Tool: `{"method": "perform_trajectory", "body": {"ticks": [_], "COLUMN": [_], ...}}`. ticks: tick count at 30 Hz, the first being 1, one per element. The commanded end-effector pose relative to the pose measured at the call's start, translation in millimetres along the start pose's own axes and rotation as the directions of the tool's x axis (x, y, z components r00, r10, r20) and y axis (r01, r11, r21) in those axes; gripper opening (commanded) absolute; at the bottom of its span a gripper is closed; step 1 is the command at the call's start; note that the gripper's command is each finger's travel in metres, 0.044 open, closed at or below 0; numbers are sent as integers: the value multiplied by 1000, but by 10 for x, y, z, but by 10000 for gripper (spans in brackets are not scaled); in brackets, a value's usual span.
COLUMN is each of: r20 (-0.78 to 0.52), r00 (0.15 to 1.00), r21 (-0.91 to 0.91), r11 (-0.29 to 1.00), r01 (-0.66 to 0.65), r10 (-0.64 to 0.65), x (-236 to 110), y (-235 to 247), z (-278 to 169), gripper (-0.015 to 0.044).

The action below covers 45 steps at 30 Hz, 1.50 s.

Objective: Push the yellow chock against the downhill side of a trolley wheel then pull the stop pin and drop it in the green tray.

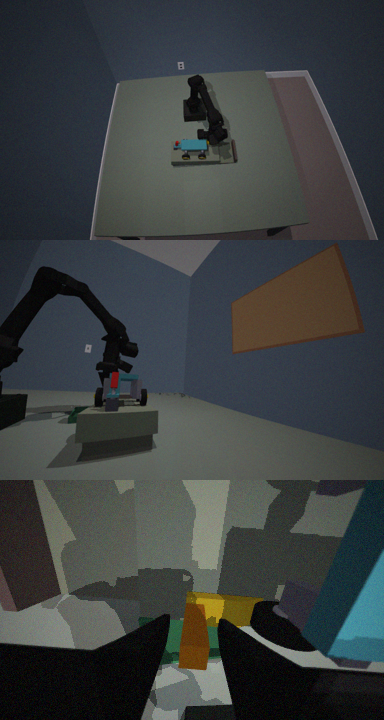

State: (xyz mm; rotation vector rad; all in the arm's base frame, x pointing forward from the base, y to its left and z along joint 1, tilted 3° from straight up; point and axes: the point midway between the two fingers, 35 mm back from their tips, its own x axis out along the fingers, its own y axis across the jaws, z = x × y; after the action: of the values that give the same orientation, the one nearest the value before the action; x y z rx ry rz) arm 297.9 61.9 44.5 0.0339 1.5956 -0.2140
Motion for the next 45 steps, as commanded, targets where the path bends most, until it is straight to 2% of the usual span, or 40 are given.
{"method": "perform_trajectory", "body": {"ticks": [1,21,25,29,37,45], "r20": [2,5,-6,94,106,101], "r00": [1000,1000,1000,996,994,993], "r21": [1,2,-4,-54,-259,-511], "r11": [1000,1000,1000,999,964,853], "r01": [3,8,7,5,54,110], "r10": [-3,-8,-7,1,-27,-67], "x": [-63,-600,-508,-693,-738,-768], "y": [2,9,17,161,-102,-500], "z": [1,-6,-21,19,162,308], "gripper": [190,190,295,190,190,190]}}
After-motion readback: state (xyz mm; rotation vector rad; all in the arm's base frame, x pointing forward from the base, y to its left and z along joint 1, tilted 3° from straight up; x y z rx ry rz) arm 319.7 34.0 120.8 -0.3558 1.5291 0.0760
